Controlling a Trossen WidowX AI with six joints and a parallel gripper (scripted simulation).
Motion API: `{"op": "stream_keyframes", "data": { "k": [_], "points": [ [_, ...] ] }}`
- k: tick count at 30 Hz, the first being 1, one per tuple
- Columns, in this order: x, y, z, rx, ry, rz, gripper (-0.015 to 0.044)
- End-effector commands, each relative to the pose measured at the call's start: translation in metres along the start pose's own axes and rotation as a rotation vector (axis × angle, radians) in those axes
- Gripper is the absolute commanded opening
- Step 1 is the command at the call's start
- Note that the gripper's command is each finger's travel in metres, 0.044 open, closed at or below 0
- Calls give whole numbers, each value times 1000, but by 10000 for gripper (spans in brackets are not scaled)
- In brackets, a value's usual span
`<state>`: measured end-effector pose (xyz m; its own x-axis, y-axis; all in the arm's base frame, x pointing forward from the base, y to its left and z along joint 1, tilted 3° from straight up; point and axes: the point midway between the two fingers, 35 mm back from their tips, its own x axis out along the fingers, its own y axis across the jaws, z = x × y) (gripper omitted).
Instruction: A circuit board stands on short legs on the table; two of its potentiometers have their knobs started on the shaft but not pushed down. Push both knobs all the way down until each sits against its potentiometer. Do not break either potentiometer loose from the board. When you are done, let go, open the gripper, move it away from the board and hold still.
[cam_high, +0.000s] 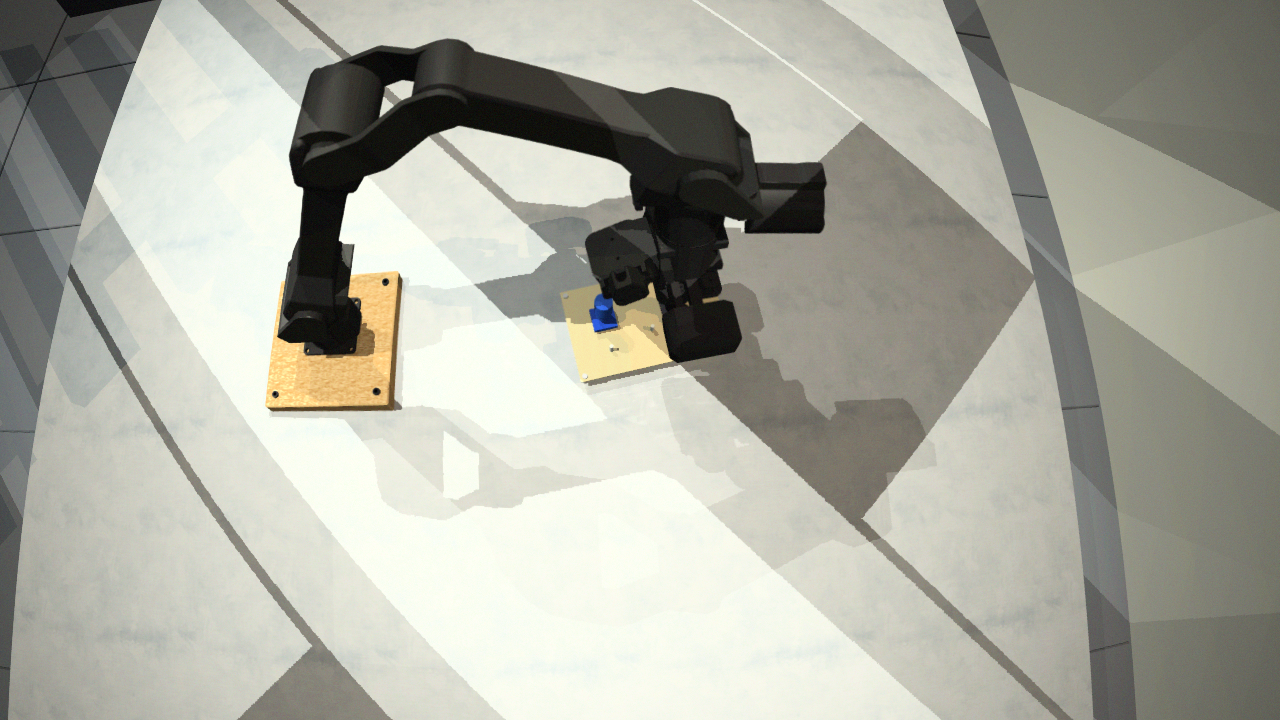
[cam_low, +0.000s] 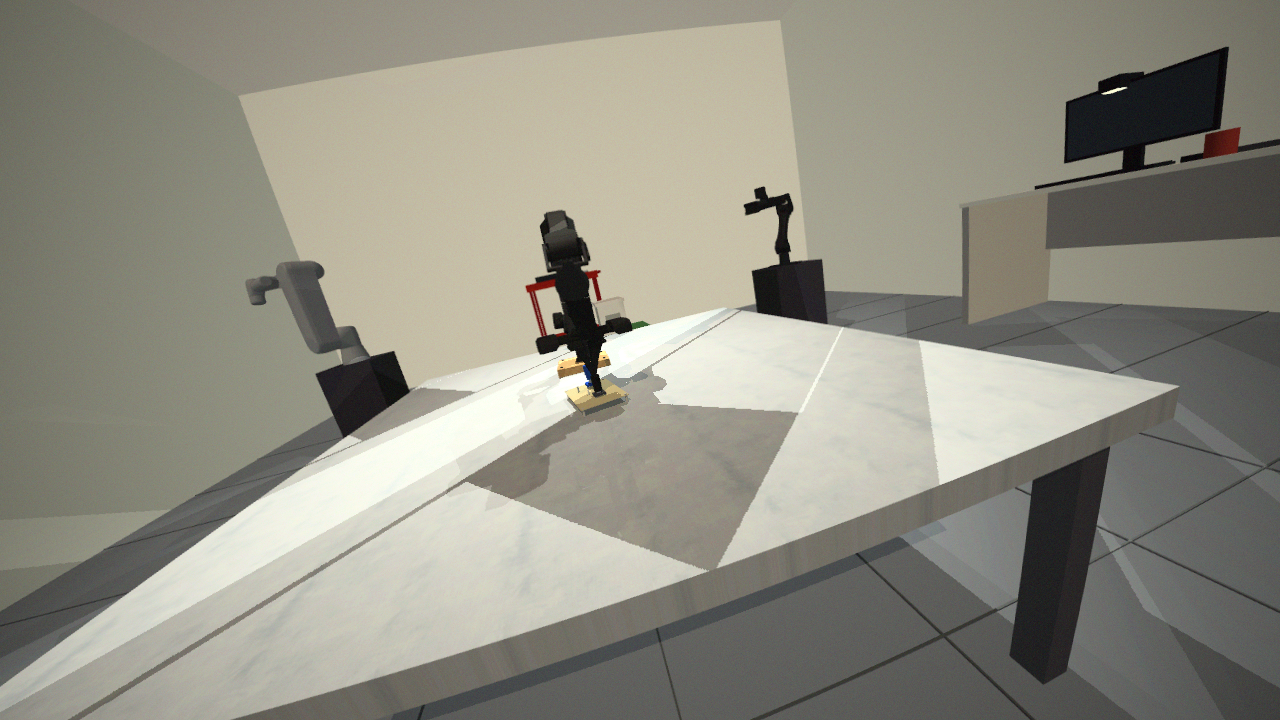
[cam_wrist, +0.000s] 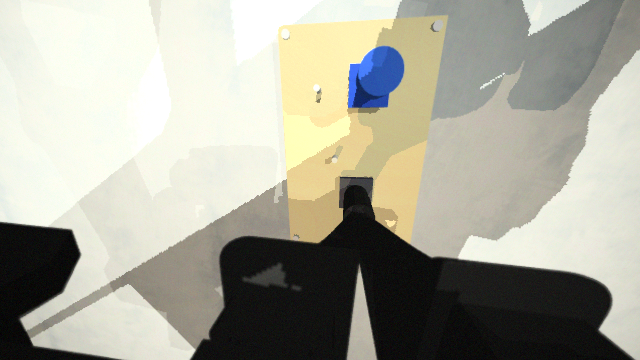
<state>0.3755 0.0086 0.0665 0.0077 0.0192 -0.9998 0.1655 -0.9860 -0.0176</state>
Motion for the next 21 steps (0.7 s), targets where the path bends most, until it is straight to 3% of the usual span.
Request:
{"op": "stream_keyframes", "data": {
  "k": [1, 21],
  "points": [
    [12, -1, -1, 3, -12, -6, 0],
    [-5, -1, -2, 3, -12, -6, 0]
  ]
}}
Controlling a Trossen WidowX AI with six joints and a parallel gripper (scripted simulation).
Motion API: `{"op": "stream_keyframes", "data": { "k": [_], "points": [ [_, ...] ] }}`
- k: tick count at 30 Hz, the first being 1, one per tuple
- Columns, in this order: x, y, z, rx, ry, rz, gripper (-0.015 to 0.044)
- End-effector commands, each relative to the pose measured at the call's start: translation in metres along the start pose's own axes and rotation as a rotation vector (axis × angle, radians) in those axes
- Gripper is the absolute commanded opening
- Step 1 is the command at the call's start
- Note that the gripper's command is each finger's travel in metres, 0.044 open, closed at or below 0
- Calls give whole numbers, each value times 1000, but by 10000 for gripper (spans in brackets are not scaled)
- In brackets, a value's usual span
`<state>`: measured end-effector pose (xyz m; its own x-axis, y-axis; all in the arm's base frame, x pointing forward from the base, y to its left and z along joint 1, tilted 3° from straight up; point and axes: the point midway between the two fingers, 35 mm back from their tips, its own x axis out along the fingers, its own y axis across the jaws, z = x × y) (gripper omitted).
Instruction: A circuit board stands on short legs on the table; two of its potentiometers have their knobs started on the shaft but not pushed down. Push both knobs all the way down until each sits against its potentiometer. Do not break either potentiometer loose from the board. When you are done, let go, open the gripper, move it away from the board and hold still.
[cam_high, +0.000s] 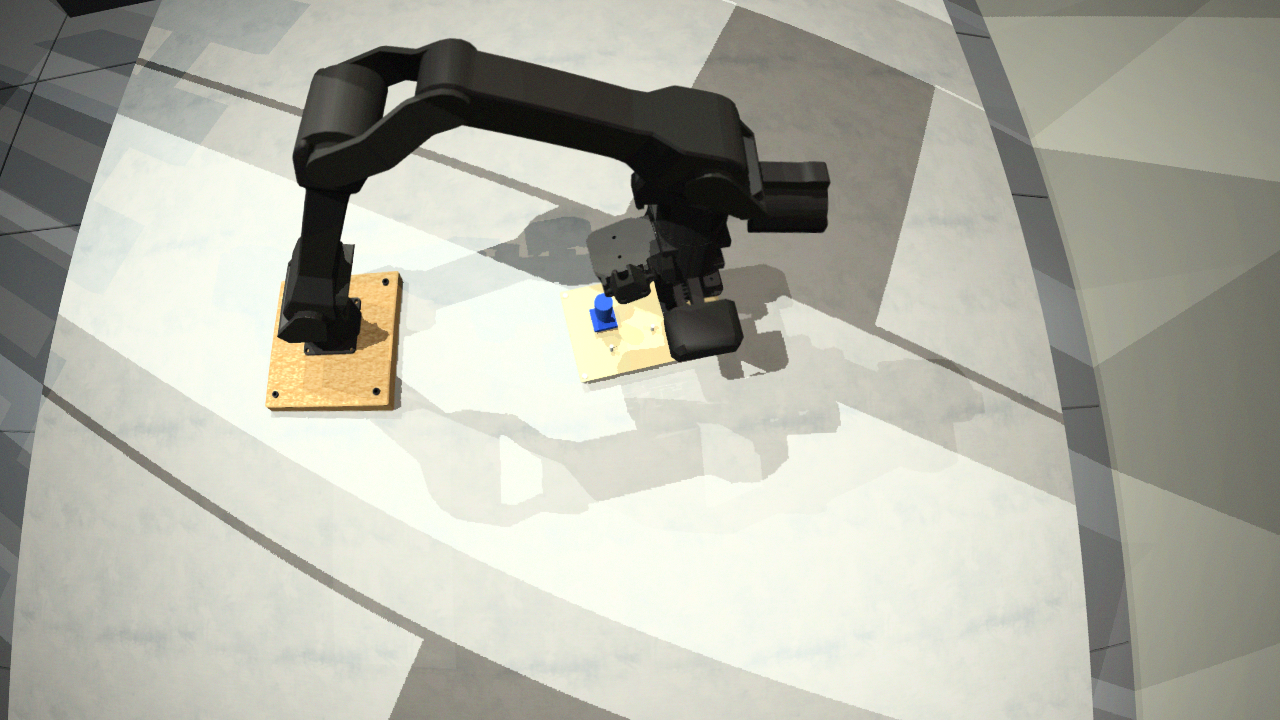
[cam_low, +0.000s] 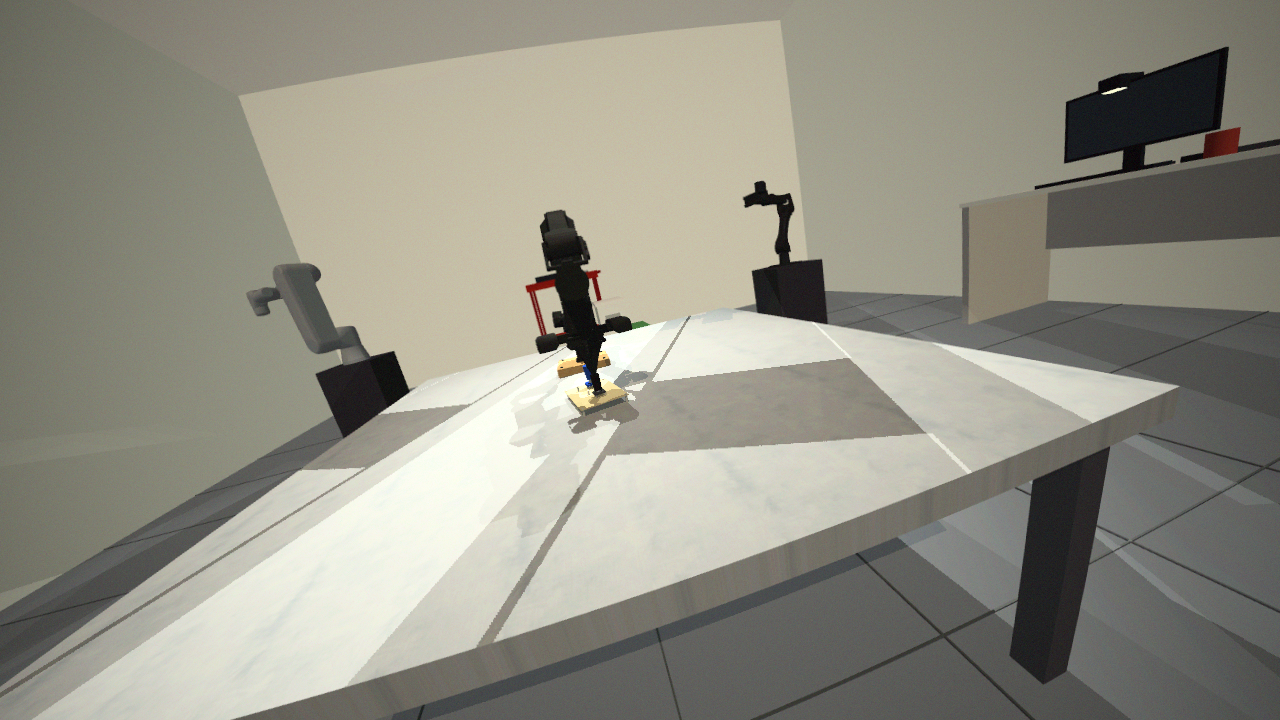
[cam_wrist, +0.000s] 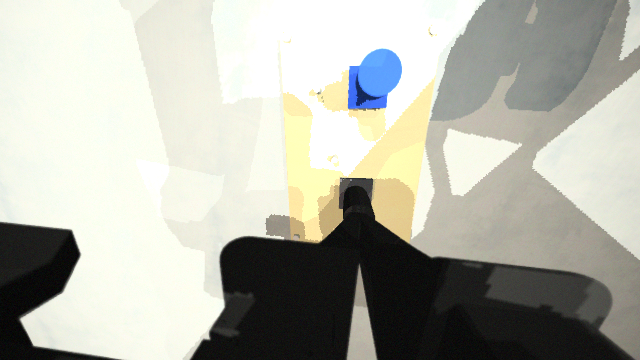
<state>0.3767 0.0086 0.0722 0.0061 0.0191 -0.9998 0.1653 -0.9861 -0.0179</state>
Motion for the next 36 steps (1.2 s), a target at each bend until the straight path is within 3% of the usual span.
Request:
{"op": "stream_keyframes", "data": {
  "k": [1, 11, 20, 28, 36],
  "points": [
    [-1, -1, -1, 3, -10, -6, 0],
    [-17, -1, 0, 3, -10, -6, 0],
    [-12, 0, 3, 1, -17, -3, 236],
    [-39, -8, 88, 2, -22, -5, 440],
    [-39, -18, 166, 3, -25, -7, 440]
  ]
}}
